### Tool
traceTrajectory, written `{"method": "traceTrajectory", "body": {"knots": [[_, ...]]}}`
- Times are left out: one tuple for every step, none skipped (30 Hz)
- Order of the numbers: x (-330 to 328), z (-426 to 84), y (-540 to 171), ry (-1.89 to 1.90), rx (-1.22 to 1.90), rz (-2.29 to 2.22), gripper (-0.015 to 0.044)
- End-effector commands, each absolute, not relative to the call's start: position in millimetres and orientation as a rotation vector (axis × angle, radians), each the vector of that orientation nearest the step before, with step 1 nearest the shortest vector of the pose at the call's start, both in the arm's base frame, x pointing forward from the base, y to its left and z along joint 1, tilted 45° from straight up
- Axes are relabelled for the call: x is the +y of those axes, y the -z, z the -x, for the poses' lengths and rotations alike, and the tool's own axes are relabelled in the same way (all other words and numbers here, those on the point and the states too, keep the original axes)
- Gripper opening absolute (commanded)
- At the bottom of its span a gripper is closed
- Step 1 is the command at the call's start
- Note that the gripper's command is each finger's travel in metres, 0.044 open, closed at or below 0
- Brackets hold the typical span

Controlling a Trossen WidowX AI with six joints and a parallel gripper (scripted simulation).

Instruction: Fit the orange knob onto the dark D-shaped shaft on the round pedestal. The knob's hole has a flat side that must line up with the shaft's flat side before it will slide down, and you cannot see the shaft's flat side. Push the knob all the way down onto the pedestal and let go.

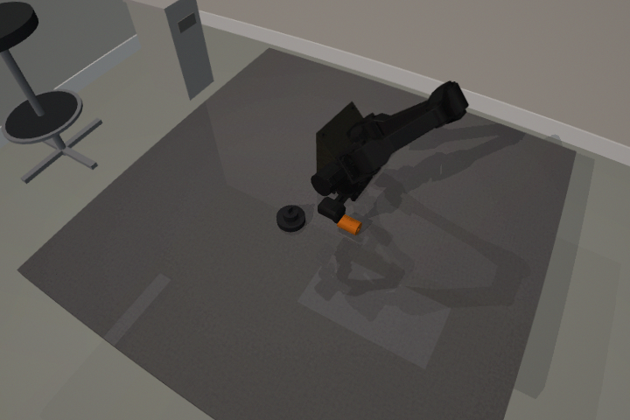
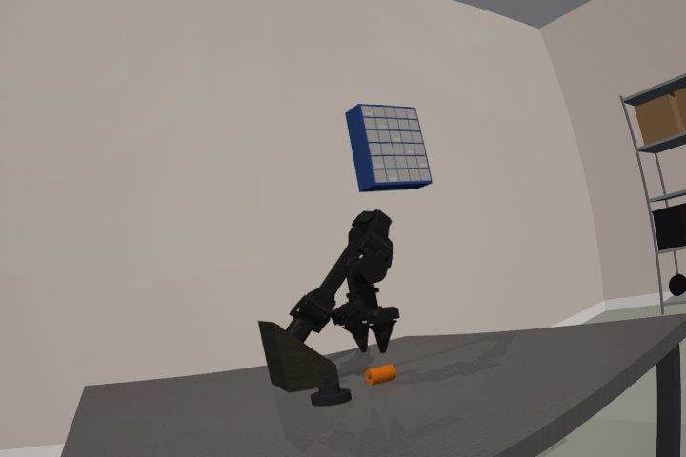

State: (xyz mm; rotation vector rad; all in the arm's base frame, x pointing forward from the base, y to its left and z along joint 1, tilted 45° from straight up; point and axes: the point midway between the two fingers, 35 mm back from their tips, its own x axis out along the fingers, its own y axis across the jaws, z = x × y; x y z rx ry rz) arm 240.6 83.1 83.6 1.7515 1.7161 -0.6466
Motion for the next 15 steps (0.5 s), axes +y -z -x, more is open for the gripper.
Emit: {"method": "traceTrajectory", "body": {"knots": [[82.2, -232.7, -82.5, 0.666, 1.735, -1.729, 0.0440], [82.9, -232.8, -81.8, 0.666, 1.735, -1.729, 0.0440], [85.0, -233.0, -79.6, 0.666, 1.735, -1.729, 0.0440], [88.5, -233.2, -75.9, 0.666, 1.735, -1.729, 0.0440], [93.2, -233.4, -71.3, 0.665, 1.735, -1.729, 0.0440], [96.8, -233.3, -67.8, 0.665, 1.735, -1.730, 0.0440], [98.9, -233.3, -65.8, 0.665, 1.735, -1.730, 0.0440], [99.6, -233.2, -65.1, 0.665, 1.735, -1.730, 0.0440], [99.6, -233.2, -65.1, 0.665, 1.735, -1.730, 0.0440], [99.8, -233.3, -64.9, 0.665, 1.735, -1.730, 0.0440], [100.3, -233.3, -64.3, 0.665, 1.735, -1.730, 0.0440], [101.2, -233.5, -63.4, 0.665, 1.735, -1.730, 0.0440], [102.3, -233.7, -62.2, 0.665, 1.735, -1.730, 0.0440], [103.4, -233.8, -61.0, 0.665, 1.735, -1.730, 0.0440], [104.4, -234.0, -59.8, 0.665, 1.735, -1.729, 0.0440]]}}
